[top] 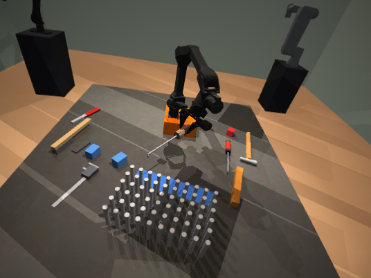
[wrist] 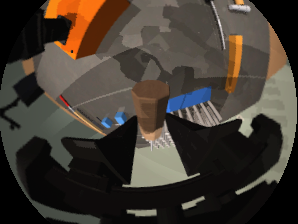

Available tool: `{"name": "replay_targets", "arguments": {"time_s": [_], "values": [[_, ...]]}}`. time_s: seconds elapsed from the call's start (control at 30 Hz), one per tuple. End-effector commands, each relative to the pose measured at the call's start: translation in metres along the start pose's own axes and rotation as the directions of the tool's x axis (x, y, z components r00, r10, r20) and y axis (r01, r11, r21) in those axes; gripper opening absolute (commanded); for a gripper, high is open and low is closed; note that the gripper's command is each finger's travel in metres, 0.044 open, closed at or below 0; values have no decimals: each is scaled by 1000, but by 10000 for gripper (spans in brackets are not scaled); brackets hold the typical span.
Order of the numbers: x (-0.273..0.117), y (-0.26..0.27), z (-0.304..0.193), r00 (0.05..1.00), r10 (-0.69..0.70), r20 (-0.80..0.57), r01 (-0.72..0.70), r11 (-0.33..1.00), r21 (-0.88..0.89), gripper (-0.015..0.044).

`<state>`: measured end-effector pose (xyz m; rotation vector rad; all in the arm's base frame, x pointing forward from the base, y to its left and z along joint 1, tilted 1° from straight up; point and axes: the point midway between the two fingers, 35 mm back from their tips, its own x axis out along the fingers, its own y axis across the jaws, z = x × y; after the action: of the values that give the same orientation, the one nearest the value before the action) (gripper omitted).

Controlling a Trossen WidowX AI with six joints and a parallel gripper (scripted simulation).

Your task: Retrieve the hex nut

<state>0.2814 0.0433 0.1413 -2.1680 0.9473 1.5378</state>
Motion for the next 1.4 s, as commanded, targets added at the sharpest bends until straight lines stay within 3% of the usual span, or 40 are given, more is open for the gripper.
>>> {"name": "replay_targets", "arguments": {"time_s": [0.0, 0.3, 0.6, 1.37], "values": [[-8, -4, 8, 999, -22, -44, 16, 991, -134, 0], [-20, -12, 29, 992, -61, -109, 11, 913, -407, 0], [-17, -15, 32, 991, -65, -114, 10, 905, -426, 0], [117, -38, 85, 991, -72, -113, 18, 905, -426, 0]]}}
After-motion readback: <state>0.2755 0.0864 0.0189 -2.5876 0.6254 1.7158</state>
